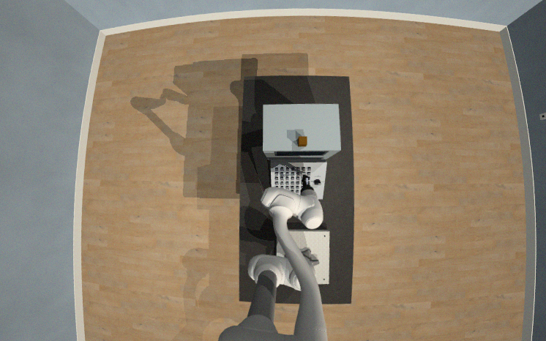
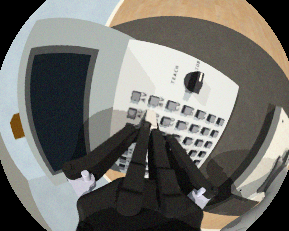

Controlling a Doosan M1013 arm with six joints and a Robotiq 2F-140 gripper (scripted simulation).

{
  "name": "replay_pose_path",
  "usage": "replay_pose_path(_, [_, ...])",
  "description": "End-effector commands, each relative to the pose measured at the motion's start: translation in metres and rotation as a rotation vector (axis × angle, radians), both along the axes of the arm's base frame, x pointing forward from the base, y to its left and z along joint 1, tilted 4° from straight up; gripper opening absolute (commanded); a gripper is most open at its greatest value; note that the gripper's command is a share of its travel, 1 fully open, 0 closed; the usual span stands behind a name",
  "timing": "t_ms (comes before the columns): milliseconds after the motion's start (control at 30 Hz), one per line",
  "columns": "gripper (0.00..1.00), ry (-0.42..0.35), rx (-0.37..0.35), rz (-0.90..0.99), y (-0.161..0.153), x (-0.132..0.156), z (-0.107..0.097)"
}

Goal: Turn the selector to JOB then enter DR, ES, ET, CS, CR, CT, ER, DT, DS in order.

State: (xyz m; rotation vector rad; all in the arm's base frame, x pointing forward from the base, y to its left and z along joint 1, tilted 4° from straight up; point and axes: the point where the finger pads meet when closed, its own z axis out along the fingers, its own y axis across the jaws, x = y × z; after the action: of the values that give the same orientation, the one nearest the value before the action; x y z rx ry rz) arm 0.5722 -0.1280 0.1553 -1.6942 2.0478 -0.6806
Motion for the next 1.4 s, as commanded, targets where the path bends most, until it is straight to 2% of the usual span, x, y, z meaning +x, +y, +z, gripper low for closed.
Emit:
replay_pose_path(0, [0.00,0.000,0.000,0.000,0.000,0.000,0.001])
replay_pose_path(967, [0.00,0.000,0.000,0.000,0.004,-0.020,0.028])
replay_pose_path(1300, [0.00,0.000,0.000,0.000,0.011,-0.025,0.025])
replay_pose_path(1367, [0.00,0.000,0.000,0.000,0.027,-0.033,0.017])
